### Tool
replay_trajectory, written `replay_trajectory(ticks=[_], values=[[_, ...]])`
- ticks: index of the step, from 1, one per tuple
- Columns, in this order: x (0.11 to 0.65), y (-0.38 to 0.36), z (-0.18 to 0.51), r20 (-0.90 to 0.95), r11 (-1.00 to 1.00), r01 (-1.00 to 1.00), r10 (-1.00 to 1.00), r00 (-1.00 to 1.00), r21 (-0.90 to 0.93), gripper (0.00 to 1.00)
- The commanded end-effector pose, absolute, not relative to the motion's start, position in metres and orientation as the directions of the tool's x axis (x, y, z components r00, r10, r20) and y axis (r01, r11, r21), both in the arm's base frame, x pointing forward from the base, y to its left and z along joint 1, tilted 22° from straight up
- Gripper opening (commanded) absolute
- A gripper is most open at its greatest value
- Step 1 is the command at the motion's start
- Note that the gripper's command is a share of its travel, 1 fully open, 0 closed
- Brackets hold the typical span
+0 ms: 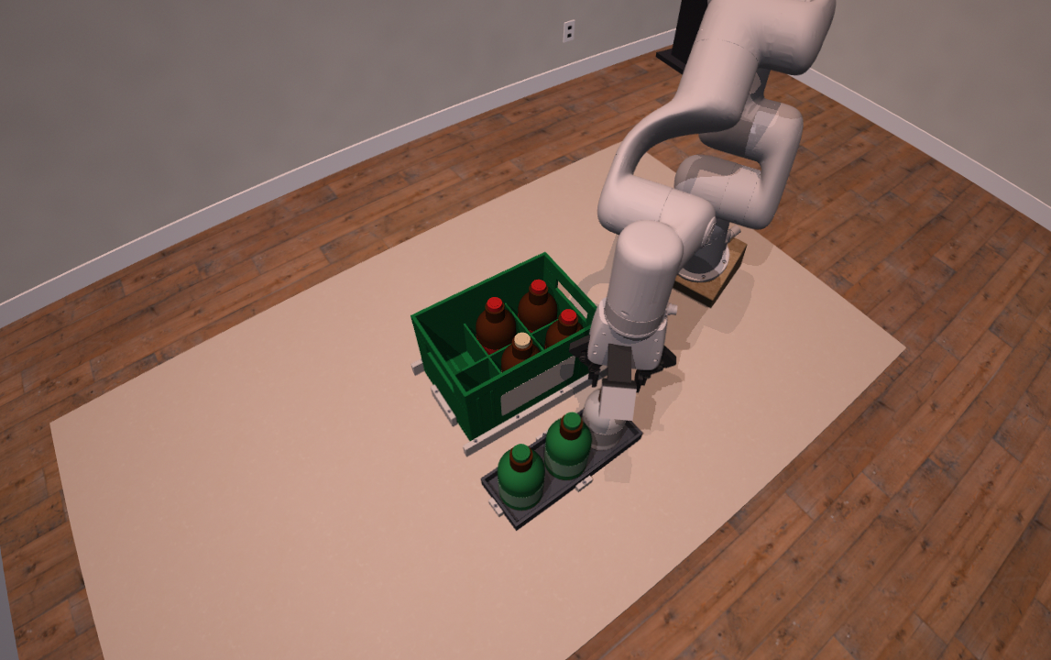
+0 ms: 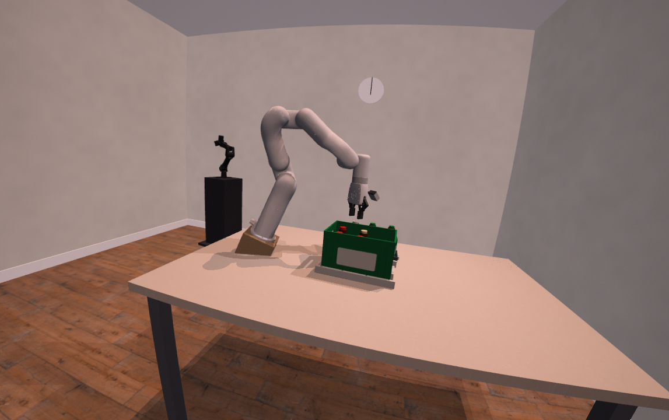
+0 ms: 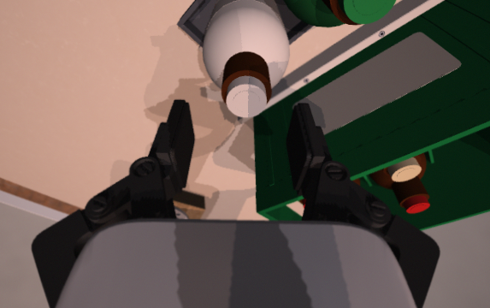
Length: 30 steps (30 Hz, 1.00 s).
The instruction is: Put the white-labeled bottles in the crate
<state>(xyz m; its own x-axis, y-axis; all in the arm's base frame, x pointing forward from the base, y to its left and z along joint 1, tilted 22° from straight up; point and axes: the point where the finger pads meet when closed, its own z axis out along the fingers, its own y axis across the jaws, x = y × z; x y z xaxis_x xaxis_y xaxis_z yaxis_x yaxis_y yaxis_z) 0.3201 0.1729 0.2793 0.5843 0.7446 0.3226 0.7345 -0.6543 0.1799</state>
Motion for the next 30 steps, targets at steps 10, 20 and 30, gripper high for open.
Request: replay_trajectory(ticks=[10,20,30], values=[[0.321,0.173,0.281,0.326,-0.655,0.734,0.744,0.583,0.181,0.65],[0.322,0.174,0.278,0.326,-0.655,0.734,0.744,0.583,0.181,0.65],[0.325,0.175,0.269,0.326,-0.655,0.734,0.744,0.583,0.181,0.65]])
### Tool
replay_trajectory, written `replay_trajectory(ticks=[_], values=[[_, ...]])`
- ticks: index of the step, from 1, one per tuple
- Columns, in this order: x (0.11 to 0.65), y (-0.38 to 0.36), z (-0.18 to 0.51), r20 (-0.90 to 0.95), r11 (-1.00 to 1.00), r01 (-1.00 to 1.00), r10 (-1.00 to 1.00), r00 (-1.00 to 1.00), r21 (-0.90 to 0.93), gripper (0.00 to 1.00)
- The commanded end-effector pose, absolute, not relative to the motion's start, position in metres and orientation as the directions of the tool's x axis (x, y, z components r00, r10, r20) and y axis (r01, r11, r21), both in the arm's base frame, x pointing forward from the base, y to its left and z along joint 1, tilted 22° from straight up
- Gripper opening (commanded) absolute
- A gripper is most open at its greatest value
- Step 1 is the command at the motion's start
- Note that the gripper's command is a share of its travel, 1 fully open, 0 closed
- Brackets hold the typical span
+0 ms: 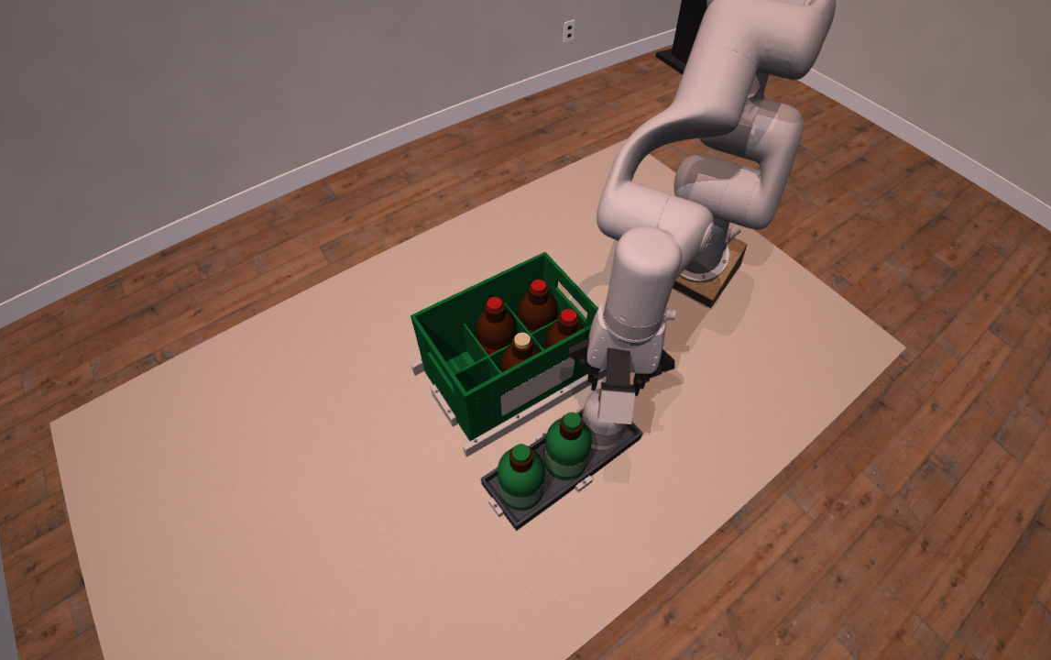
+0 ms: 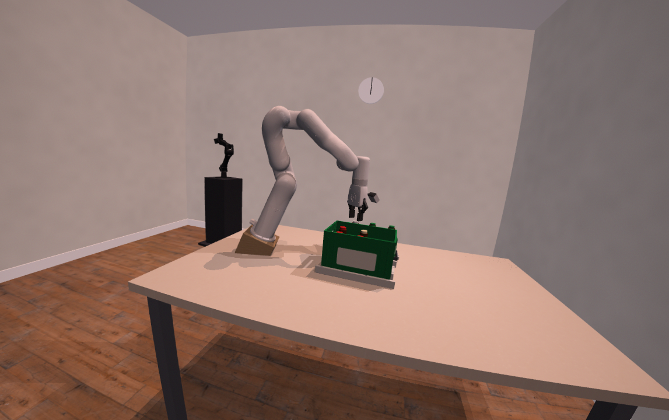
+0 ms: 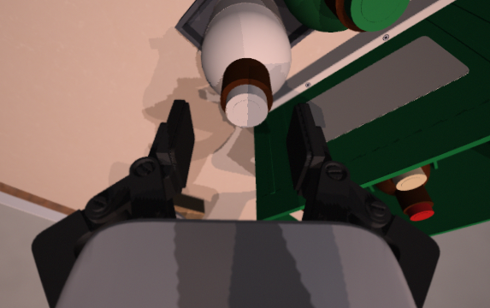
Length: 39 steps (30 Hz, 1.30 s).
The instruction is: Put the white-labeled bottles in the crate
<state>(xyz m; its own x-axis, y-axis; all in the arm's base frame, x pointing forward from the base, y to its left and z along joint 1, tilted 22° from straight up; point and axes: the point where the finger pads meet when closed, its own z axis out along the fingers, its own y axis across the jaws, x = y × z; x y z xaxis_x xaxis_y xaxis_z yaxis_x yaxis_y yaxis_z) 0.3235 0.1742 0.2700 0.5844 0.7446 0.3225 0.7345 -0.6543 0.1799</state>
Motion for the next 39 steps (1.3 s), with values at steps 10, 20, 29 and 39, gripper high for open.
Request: replay_trajectory(ticks=[10,20,29,39], values=[[0.329,0.176,0.26,0.326,-0.655,0.734,0.744,0.583,0.181,0.65],[0.333,0.178,0.249,0.326,-0.655,0.734,0.744,0.583,0.181,0.65],[0.334,0.178,0.245,0.326,-0.655,0.734,0.744,0.583,0.181,0.65],[0.335,0.179,0.243,0.326,-0.655,0.734,0.744,0.583,0.181,0.65]])
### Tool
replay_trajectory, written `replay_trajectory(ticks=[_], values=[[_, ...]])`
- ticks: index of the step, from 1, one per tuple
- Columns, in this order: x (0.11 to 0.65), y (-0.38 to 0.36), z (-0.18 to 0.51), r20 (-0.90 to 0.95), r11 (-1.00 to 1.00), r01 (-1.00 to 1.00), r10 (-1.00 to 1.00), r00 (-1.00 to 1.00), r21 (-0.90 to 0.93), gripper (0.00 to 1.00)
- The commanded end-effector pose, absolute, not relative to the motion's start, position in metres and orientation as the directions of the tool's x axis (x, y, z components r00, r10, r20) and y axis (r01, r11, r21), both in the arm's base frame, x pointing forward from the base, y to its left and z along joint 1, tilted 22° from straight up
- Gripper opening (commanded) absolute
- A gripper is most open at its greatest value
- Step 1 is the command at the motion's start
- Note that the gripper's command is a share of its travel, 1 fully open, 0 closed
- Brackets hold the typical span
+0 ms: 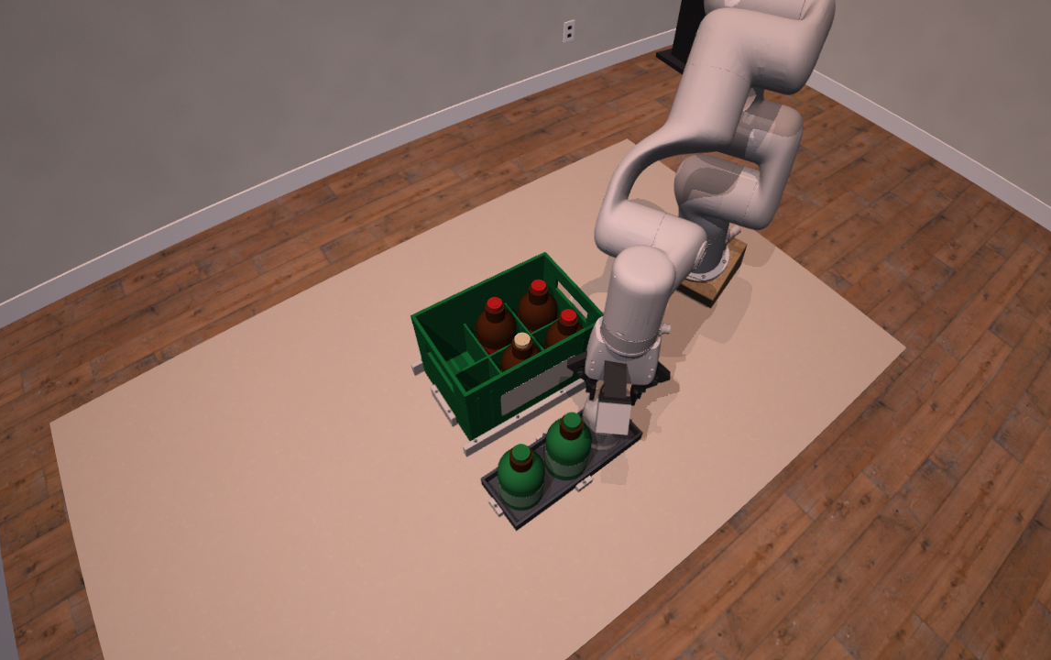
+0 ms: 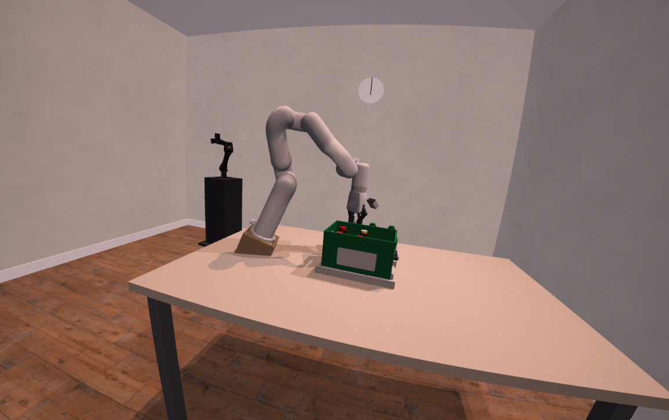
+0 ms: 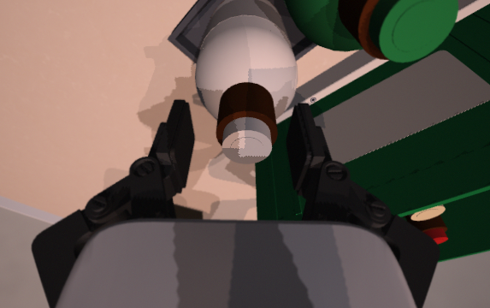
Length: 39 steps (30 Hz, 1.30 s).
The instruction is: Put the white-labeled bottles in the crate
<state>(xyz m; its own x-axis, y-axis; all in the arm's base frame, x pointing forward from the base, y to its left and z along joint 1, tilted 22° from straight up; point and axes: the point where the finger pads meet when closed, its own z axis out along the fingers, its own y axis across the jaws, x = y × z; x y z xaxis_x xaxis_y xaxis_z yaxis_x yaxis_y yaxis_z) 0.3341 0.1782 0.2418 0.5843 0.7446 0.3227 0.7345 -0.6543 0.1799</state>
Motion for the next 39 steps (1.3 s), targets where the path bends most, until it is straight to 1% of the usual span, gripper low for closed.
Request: replay_trajectory(ticks=[1,12,13,39], values=[[0.3348,0.1787,0.2433,0.326,-0.655,0.734,0.744,0.583,0.181,0.65],[0.3348,0.1787,0.2432,0.326,-0.655,0.734,0.744,0.583,0.181,0.65],[0.3348,0.1787,0.2432,0.326,-0.655,0.734,0.744,0.583,0.181,0.0],[0.3348,0.1787,0.2432,0.326,-0.655,0.734,0.744,0.583,0.181,0.0]])
